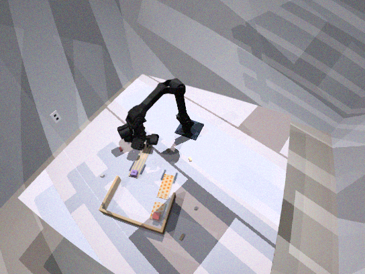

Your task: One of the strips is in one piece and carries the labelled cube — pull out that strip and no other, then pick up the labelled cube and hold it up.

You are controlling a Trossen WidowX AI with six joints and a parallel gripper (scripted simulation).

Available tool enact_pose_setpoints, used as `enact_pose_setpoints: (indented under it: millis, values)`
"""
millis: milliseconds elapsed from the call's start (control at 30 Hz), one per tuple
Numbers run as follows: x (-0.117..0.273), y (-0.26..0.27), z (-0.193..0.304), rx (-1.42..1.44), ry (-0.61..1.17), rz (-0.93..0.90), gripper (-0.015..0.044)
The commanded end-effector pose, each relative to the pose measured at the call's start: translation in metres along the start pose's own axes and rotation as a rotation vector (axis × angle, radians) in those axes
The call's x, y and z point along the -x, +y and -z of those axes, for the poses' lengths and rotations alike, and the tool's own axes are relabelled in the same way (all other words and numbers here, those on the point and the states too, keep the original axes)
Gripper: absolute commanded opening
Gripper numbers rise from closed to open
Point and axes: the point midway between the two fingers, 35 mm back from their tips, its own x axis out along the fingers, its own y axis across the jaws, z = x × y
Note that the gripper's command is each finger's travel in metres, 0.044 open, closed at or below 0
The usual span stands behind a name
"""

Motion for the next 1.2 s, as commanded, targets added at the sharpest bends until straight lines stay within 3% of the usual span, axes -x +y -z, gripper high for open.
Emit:
enact_pose_setpoints:
  millis: [0, 133, 1167]
  values:
    - [0.002, -0.002, -0.016, 0.013, 0.003, -0.003, 0.0341]
    - [0.004, -0.004, -0.029, 0.013, 0.001, -0.002, 0.044]
    - [0.02, -0.014, -0.128, 0.013, -0.009, -0.002, 0.044]
